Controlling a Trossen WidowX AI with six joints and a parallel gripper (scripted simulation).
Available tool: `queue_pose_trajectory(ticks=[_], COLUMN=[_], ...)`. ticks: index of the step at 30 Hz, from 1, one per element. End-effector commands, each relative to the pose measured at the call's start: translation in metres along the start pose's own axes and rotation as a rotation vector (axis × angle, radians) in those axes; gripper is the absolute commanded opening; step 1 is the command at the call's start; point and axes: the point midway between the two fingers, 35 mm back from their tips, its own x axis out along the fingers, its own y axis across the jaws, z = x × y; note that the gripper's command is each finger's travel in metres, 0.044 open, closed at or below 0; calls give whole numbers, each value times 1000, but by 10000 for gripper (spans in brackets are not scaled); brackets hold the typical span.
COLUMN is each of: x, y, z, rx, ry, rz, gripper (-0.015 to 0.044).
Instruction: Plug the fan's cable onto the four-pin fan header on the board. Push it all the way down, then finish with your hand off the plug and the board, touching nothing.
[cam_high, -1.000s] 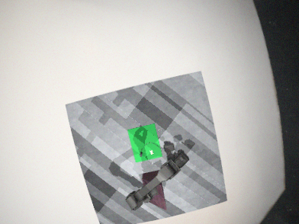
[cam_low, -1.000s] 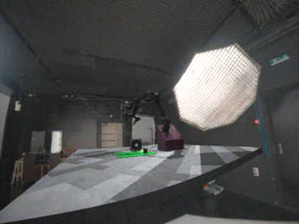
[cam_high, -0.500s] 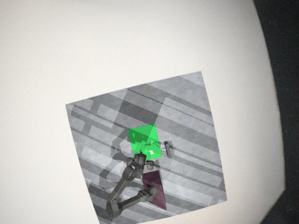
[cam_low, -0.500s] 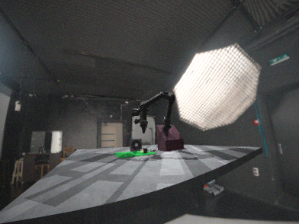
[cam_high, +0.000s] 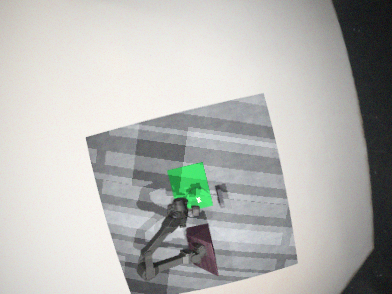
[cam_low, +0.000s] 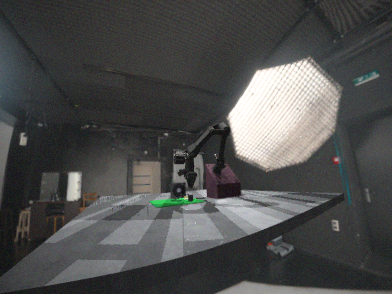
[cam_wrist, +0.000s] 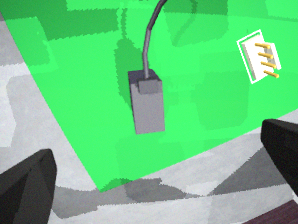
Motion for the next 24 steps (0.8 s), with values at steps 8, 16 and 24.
queue_pose_trajectory(ticks=[8, 16, 24], x=[26, 39, 52], y=[0, 0, 0], z=[-7, -7, -7], rx=[12, 12, 12], ry=[13, 13, 13], rz=[10, 9, 9], gripper=[440, 440, 440])
